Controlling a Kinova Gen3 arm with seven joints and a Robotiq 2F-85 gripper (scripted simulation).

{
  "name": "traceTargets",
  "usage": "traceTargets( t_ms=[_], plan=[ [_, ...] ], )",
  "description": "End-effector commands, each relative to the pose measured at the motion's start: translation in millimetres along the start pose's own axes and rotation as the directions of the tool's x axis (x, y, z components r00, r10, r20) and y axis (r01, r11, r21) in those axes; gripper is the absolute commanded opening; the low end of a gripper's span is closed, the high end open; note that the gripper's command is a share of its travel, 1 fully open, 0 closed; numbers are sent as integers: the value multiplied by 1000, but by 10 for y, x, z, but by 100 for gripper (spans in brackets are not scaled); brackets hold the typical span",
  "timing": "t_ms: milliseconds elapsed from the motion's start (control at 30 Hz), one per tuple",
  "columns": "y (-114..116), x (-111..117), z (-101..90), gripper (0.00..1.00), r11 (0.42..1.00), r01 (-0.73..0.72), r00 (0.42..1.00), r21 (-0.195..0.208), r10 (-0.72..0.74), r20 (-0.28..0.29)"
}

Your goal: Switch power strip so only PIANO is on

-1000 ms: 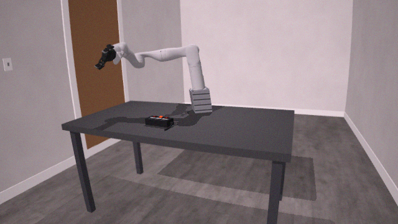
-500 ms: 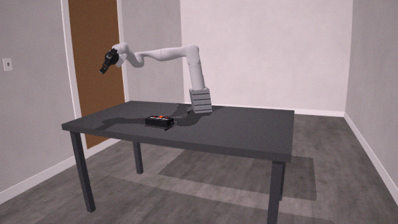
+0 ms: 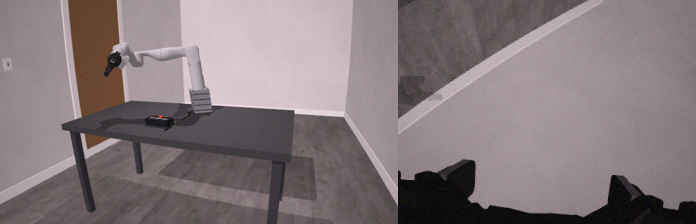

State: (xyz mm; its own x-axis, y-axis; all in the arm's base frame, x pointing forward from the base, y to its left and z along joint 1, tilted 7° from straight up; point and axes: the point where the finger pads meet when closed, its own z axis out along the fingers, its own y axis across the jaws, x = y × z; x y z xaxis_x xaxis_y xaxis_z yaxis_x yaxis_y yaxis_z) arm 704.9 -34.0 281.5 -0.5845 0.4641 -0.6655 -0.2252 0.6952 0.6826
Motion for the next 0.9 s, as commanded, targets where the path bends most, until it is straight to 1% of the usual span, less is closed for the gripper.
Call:
traceTargets(
  t_ms=[0, 167, 200, 467, 500, 733, 767, 867],
  plan=[
    [41, 87, 67, 100, 1000, 9, 1000, 2, -9, -22],
    [41, 87, 67, 100, 1000, 9, 1000, 2, -9, -22],
    [28, 272, 156, 100, 1000, 19, 997, 19, -17, -69],
    [28, 272, 156, 100, 1000, 19, 997, 19, -17, -69],
    [11, 456, 234, 100, 999, 30, 993, 36, -25, -116],
    [11, 456, 234, 100, 999, 30, 993, 36, -25, -116],
    [-9, 638, 301, 100, 998, 42, 986, 54, -33, -163],
    [-9, 638, 301, 100, 998, 42, 986, 54, -33, -163]
  ],
)
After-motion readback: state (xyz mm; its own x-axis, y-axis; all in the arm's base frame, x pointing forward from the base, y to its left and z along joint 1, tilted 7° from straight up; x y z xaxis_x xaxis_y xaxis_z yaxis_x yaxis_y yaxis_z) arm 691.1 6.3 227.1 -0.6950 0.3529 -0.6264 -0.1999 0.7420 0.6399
